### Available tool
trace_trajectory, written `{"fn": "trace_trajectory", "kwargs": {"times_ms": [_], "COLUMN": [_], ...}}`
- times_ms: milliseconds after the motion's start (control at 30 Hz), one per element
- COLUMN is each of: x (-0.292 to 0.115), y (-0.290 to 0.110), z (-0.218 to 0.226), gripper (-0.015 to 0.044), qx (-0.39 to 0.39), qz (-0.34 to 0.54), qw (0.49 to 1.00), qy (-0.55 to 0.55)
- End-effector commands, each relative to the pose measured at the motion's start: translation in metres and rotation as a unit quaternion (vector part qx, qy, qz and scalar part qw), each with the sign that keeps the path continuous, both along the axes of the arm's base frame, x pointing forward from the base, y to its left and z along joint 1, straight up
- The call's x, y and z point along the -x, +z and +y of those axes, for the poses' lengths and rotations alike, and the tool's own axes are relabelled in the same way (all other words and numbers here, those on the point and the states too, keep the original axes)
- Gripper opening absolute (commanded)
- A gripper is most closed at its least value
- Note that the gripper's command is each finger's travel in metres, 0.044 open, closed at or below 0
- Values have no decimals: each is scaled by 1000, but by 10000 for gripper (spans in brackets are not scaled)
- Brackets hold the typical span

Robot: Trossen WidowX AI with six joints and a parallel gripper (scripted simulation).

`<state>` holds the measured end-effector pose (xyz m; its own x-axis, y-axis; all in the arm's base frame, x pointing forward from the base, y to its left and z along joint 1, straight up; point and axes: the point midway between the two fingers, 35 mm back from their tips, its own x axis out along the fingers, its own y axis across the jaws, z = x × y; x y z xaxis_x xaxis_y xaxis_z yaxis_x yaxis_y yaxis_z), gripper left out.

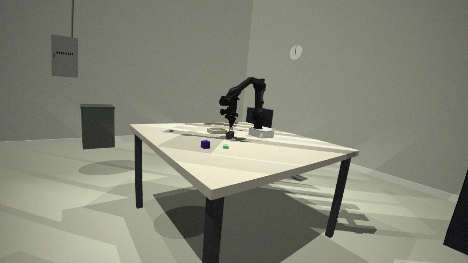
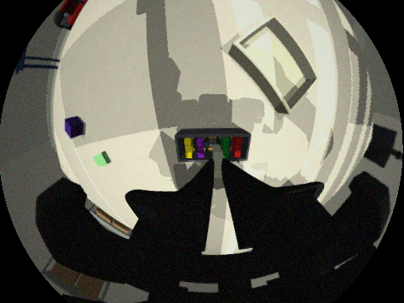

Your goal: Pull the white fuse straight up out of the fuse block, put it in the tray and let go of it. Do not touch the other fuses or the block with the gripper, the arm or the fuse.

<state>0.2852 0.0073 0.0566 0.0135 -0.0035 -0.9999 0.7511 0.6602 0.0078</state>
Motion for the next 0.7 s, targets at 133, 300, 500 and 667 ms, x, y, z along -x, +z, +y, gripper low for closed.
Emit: {"fn": "trace_trajectory", "kwargs": {"times_ms": [133, 300, 500, 667], "x": [-1, 0, -7, -12], "y": [14, 18, 19, 20], "z": [0, 0, -22, -48], "gripper": [0, 0, 0, 0], "qx": [-2, -2, -1, 0], "qz": [-3, -3, -4, -4], "qw": [1000, 1000, 1000, 1000], "qy": [0, 0, 0, 0]}}
